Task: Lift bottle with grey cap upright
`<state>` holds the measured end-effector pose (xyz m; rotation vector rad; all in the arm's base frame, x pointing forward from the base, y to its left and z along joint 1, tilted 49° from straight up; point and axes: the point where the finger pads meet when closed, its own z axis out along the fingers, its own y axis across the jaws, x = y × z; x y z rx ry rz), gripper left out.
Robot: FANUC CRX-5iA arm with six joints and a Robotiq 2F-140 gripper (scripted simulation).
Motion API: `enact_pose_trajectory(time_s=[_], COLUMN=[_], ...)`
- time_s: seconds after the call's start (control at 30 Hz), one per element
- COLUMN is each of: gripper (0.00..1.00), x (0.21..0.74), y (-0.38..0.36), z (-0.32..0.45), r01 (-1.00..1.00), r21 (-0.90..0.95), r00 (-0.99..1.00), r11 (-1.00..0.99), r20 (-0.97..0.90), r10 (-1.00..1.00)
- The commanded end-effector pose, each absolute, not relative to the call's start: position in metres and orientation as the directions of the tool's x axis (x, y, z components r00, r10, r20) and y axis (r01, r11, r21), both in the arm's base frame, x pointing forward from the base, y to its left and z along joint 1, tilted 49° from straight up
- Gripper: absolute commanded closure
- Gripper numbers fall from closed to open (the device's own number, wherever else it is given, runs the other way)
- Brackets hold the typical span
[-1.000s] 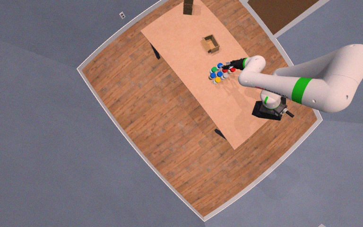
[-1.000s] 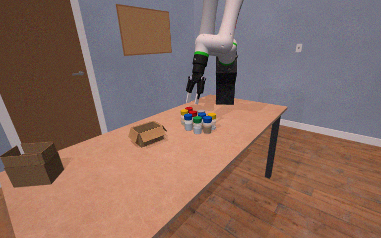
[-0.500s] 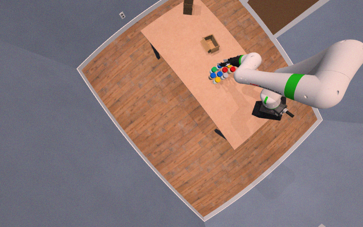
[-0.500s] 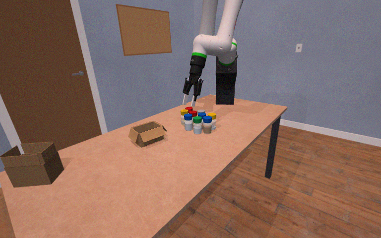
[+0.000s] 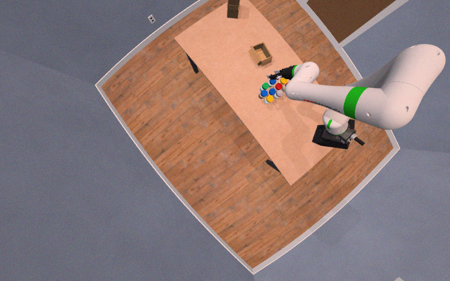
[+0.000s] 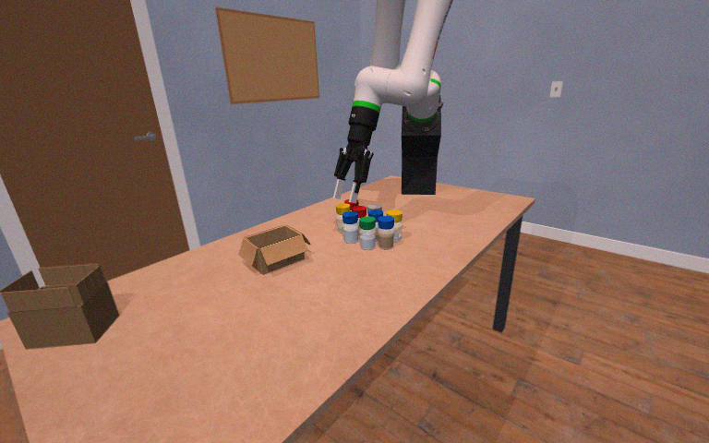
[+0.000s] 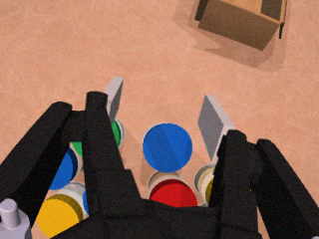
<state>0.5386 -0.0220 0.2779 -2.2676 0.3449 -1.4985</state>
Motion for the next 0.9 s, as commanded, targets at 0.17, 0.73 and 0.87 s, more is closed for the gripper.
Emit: enact_pose_trajectory(time_s=[0.17, 0.73, 0.87], gripper=[0.49, 0.49, 0.49], x=[0.586, 0.568, 0.562], y=[-0.032, -0.028, -0.027], z=[0.295, 0.282, 0.280], r01=[0.130, 0.173, 0.039], r21=[-0.500, -0.517, -0.466], r00=[0.457, 0.476, 0.422], r11=[-0.856, -0.838, -0.884], r20=[0.796, 0.789, 0.809], r10=[-0.396, -0.388, -0.408])
